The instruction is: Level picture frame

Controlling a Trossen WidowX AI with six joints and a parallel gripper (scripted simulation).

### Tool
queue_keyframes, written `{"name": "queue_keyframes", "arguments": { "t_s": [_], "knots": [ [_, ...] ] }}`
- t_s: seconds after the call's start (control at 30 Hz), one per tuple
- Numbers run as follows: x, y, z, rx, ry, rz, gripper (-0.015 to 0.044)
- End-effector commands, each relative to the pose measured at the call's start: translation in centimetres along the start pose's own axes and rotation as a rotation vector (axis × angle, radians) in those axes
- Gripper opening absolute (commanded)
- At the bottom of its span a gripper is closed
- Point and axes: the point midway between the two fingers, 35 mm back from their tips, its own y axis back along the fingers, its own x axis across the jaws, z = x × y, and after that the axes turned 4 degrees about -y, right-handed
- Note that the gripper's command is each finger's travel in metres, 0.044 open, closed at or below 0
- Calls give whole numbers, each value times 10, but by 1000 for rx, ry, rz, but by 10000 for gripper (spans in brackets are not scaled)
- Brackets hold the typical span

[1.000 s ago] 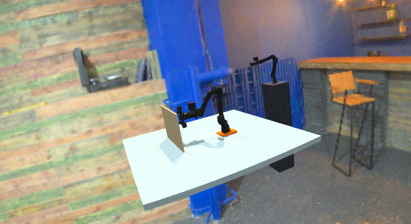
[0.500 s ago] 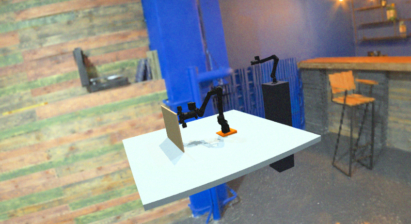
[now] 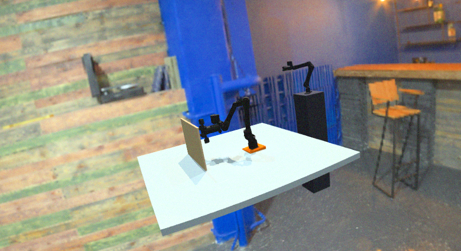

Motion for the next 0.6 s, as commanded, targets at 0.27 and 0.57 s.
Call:
{"name": "queue_keyframes", "arguments": {
  "t_s": [0.27, 0.57],
  "knots": [
    [0, 0, 0, -3, 2, 0, 0],
    [3, 0, 0, -3, 2, 0, 0]
  ]
}}
